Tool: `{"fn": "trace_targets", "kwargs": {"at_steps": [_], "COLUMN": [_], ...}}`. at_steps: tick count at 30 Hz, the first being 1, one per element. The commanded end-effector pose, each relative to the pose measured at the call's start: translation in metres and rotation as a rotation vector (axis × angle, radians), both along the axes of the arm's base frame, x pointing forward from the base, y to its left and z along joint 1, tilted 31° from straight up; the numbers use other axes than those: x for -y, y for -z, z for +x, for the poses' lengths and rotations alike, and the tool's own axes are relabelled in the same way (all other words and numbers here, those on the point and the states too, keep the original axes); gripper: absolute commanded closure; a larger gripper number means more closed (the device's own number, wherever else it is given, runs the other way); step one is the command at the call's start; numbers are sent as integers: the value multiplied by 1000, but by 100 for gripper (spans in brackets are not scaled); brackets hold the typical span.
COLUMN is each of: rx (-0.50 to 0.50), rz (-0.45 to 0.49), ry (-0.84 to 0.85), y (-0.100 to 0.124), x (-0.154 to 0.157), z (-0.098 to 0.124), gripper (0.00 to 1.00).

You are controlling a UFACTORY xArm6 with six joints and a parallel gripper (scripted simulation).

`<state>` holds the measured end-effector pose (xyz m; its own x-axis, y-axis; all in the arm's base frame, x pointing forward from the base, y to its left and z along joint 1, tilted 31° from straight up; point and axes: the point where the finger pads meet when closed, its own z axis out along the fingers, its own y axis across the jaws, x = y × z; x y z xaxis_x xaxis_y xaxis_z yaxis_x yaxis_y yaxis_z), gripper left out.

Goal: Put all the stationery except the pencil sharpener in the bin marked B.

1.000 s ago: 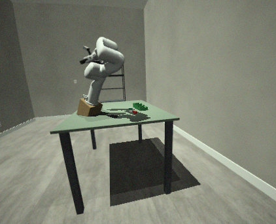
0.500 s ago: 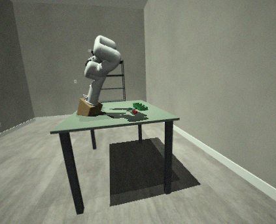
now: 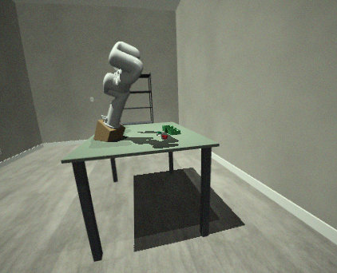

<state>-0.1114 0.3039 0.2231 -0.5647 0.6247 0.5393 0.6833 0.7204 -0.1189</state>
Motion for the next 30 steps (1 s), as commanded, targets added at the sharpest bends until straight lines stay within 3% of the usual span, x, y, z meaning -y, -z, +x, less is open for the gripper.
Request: {"fn": "trace_targets", "kwargs": {"at_steps": [1, 4, 7, 9, 12, 16, 19, 21, 24, 26, 30], "rx": [29, 31, 54, 54, 77, 77, 100, 100, 122, 122, 143], "rz": [-44, -47, -87, -87, -126, -126, -163, -163, -198, -198, -232], "ry": [103, 110, 209, 209, 310, 310, 413, 413, 518, 518, 625], "y": [2, 3, 7, 7, 10, 10, 13, 13, 16, 16, 18], "x": [-4, -4, -6, -6, -7, -7, -6, -6, -4, -4, 0], "z": [20, 25, 48, 48, 70, 70, 93, 93, 116, 116, 139], "gripper": [93, 93, 93, 93, 93, 93, 93, 93, 93, 93, 93]}}
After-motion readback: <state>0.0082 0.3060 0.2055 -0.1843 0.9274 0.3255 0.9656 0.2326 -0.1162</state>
